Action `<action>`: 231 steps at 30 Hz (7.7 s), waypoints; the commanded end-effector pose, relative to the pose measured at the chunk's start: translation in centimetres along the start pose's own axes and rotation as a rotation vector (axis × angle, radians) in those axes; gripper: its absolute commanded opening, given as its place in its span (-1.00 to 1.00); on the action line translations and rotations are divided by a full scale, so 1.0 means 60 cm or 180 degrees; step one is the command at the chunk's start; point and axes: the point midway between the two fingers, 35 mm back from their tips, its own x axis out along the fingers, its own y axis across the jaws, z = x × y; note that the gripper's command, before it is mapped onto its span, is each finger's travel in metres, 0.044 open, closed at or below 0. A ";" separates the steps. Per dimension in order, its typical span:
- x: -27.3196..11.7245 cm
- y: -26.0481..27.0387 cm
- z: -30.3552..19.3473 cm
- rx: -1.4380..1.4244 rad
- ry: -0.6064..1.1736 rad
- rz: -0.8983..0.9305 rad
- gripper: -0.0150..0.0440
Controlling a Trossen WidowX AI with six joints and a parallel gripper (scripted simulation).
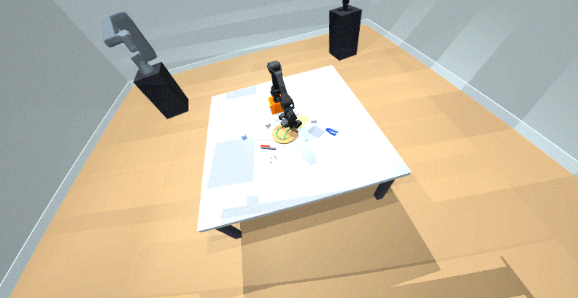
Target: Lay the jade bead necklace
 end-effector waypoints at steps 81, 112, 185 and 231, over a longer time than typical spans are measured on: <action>-0.006 -0.003 -0.001 0.0018 0.0015 -0.0042 1.00; -0.061 0.023 0.165 -0.2306 0.0004 -0.0041 -0.08; 0.002 0.025 0.166 -0.2296 -0.0010 -0.0021 -0.49; 0.006 0.069 0.159 -0.2307 0.0003 -0.0033 -0.49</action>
